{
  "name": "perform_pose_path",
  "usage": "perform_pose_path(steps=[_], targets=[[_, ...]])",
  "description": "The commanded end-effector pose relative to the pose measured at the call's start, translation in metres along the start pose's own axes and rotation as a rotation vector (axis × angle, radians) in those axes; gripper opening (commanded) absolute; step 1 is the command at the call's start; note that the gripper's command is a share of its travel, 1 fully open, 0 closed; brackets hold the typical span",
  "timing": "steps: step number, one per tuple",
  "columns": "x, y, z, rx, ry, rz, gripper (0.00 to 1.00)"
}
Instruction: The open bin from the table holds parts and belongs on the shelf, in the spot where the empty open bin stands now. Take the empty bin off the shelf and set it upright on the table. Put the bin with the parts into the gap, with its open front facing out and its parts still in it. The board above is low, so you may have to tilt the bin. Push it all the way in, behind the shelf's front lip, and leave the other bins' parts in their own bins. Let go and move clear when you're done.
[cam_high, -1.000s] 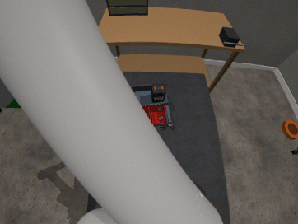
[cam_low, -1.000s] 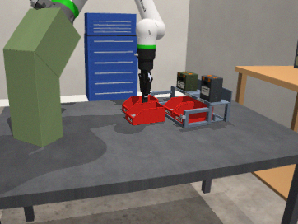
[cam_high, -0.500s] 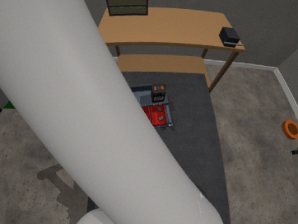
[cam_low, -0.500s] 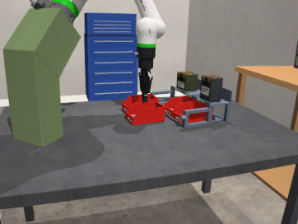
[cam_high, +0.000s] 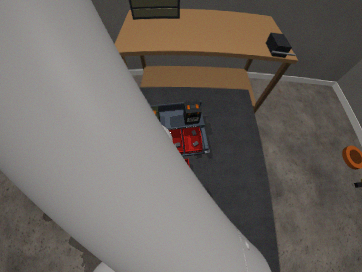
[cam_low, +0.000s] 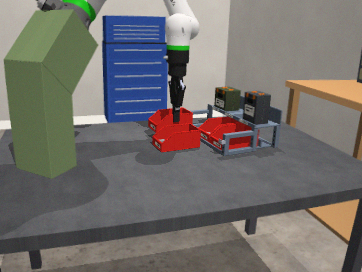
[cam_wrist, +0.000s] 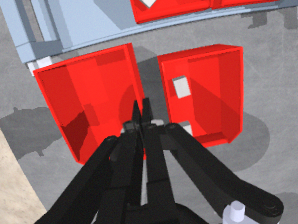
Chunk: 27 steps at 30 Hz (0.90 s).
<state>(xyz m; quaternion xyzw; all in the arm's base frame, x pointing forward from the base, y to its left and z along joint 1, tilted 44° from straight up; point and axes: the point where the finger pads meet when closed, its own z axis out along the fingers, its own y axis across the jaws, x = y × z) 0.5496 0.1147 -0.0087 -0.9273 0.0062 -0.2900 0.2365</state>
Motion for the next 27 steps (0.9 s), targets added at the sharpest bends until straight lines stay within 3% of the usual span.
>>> perform_pose_path(steps=[1,9,27], targets=[[0.001,0.0,-0.011,-0.001,0.001,0.0,0.1],[0.001,0.0,-0.034,-0.001,0.001,0.0,0.1],[0.001,0.0,-0.051,-0.001,0.001,0.0,0.1]])
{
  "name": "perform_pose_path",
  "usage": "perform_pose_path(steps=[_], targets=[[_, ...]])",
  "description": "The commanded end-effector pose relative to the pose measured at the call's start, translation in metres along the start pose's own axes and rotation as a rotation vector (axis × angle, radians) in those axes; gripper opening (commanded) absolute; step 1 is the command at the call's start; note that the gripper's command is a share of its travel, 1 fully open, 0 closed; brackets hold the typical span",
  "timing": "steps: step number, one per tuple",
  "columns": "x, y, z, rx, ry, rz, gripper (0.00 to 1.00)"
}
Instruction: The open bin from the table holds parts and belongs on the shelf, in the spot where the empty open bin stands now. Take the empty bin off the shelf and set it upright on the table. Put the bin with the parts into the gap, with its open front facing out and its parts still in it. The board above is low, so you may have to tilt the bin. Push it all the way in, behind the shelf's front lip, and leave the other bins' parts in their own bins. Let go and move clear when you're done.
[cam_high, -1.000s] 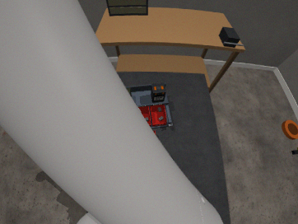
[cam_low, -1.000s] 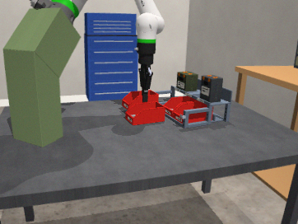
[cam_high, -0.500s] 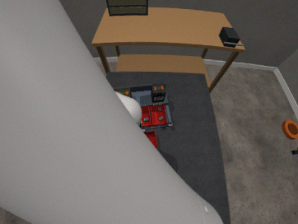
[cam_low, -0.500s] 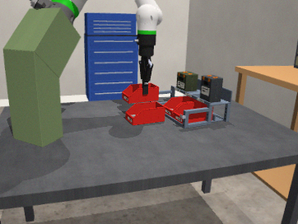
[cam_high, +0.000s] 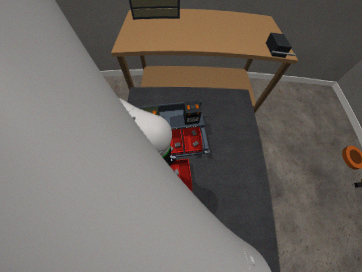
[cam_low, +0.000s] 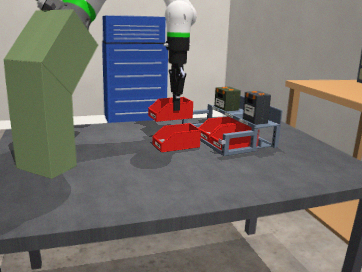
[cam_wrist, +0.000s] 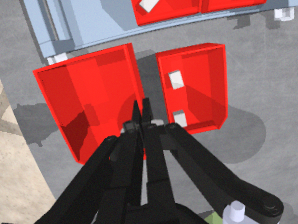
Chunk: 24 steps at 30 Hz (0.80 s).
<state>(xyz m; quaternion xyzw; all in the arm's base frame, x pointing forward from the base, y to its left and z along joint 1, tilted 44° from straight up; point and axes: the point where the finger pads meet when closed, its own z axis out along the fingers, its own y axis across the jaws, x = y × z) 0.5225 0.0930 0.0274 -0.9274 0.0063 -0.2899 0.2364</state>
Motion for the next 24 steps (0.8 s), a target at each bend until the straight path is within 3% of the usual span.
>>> perform_pose_path(steps=[1,24], targets=[[0.0006,0.0002,-0.0005,0.0,0.001,0.0,0.1],[-0.0004,0.0093,-0.0006,0.0,0.001,0.0,0.1]])
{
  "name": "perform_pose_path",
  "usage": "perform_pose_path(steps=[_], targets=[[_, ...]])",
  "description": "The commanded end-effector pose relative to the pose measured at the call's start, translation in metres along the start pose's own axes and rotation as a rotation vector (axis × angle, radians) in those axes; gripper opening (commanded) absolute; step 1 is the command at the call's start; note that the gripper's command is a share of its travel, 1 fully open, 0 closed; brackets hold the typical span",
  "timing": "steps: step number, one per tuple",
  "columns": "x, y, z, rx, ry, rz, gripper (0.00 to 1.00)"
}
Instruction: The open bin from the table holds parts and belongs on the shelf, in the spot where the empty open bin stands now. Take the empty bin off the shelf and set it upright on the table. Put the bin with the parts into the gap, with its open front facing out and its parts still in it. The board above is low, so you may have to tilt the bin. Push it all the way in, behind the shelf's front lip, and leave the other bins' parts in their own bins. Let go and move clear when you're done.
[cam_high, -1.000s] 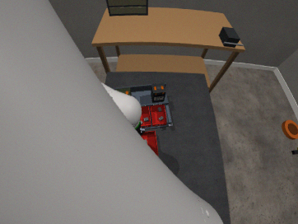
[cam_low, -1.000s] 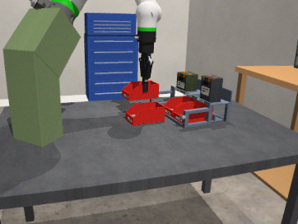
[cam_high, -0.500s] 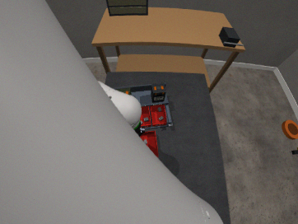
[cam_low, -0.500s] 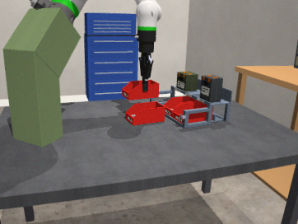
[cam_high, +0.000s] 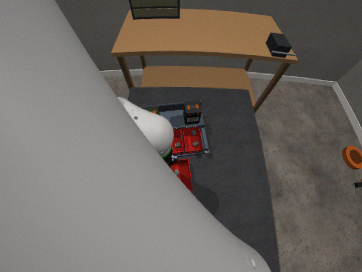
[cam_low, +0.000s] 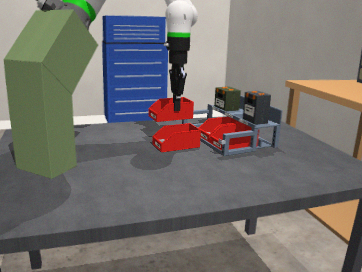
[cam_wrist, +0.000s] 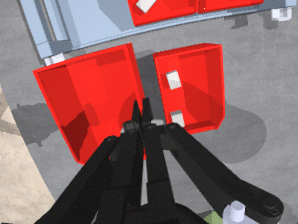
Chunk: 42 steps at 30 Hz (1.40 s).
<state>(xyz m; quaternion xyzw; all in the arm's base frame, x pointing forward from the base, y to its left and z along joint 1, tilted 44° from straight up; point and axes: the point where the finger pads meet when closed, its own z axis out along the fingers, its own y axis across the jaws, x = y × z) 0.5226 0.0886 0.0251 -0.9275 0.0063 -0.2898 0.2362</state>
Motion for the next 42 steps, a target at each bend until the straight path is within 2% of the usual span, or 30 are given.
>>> perform_pose_path(steps=[1,9,11,17,26,28,35,42], targets=[[0.0,0.007,0.0,0.0,0.001,0.0,0.1],[-0.004,0.044,0.0,0.0,0.001,0.0,0.1],[-0.004,0.044,0.0,0.0,0.001,0.0,0.1],[-0.009,0.089,0.0,0.0,0.001,0.0,0.1],[-0.018,0.176,0.0,0.0,0.001,-0.001,0.1],[-0.018,0.176,0.0,0.0,0.001,-0.001,0.1],[-0.024,0.232,0.0,0.0,0.001,-0.001,0.1],[-0.027,0.258,0.0,0.0,0.001,-0.001,0.1]])
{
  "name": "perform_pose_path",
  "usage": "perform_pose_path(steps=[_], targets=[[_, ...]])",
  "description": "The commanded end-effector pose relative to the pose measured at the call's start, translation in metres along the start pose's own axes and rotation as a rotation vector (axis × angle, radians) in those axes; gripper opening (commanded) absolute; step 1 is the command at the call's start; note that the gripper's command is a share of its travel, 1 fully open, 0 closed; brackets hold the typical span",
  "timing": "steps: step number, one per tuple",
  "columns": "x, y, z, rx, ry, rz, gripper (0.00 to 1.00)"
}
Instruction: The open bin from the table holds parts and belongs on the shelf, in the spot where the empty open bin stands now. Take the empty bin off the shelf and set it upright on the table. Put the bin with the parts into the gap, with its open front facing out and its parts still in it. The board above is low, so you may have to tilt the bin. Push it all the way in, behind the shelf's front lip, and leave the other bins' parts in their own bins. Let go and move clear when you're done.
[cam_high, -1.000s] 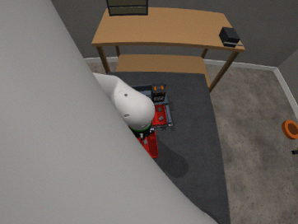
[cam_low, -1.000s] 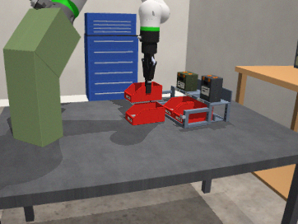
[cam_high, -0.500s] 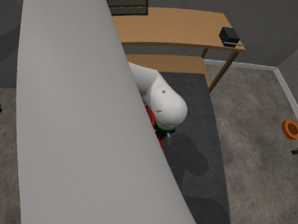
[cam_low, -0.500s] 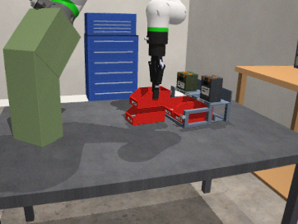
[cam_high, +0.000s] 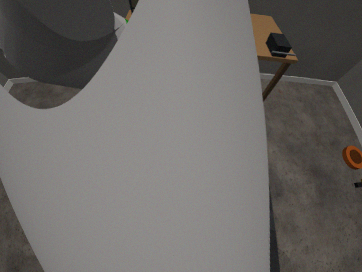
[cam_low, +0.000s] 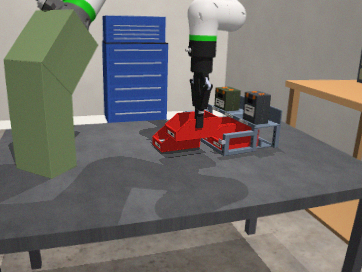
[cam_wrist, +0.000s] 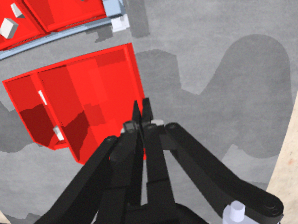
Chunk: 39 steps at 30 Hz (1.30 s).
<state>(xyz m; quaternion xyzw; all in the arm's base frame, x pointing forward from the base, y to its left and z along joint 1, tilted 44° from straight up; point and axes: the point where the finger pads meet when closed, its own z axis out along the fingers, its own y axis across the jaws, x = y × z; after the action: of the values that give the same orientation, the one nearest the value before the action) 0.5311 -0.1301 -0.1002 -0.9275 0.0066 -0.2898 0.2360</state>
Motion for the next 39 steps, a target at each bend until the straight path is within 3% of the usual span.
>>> perform_pose_path(steps=[1,25,39], targets=[[0.0,0.009,0.0,0.001,0.001,-0.001,0.1],[0.0,0.012,0.001,0.001,0.001,-0.001,0.1],[0.0,0.012,0.023,0.001,0.001,-0.001,0.1]])
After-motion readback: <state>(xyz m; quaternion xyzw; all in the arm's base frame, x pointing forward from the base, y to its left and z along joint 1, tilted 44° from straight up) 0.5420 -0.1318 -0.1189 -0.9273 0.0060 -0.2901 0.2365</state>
